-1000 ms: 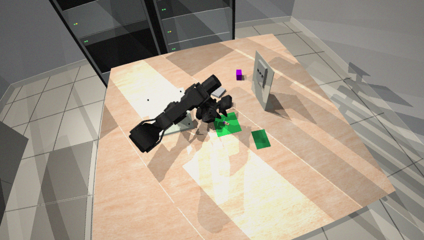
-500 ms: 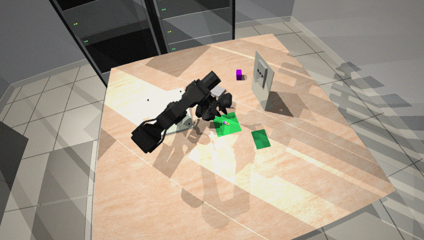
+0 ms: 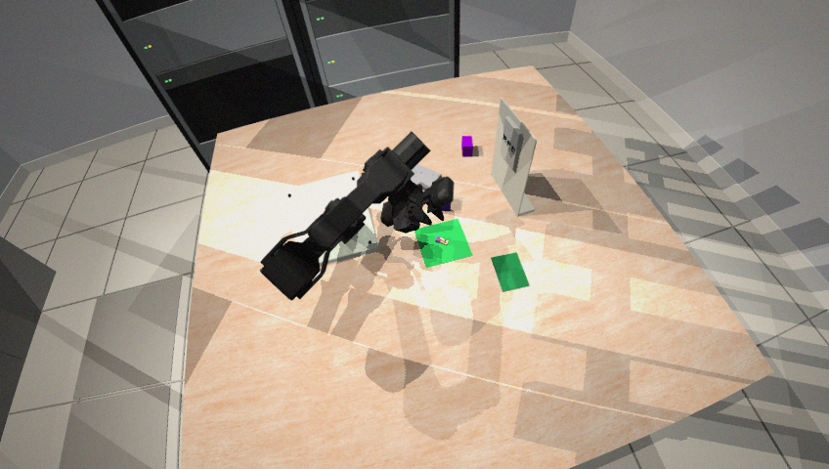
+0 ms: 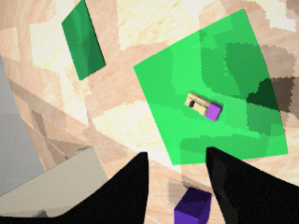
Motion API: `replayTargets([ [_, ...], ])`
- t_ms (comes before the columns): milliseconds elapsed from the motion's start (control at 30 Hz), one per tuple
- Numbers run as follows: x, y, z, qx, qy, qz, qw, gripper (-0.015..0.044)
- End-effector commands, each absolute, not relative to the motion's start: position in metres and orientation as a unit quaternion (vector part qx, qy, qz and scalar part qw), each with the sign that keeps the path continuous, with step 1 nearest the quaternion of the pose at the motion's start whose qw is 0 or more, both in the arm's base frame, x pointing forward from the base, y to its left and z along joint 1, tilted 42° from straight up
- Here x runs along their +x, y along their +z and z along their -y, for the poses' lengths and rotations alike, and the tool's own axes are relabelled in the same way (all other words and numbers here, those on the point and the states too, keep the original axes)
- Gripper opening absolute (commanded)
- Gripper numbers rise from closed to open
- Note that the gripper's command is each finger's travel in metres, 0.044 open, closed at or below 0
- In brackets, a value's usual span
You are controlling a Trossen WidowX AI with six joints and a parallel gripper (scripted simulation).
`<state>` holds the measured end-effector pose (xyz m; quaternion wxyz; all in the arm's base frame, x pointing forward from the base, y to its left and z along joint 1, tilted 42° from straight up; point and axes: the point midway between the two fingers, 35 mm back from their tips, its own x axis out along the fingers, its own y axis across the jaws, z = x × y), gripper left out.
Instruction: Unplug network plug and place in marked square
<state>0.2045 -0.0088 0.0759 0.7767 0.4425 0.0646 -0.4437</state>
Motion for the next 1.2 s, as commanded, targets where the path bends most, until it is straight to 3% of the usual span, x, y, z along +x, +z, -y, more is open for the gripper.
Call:
replayTargets([
  [0,0.205,0.079,0.006,0.439,-0.445,-0.063,0.778,0.0156],
  [1167,0.198,0.109,-0.015,0.435,-0.441,-0.055,0.783,0.0156],
])
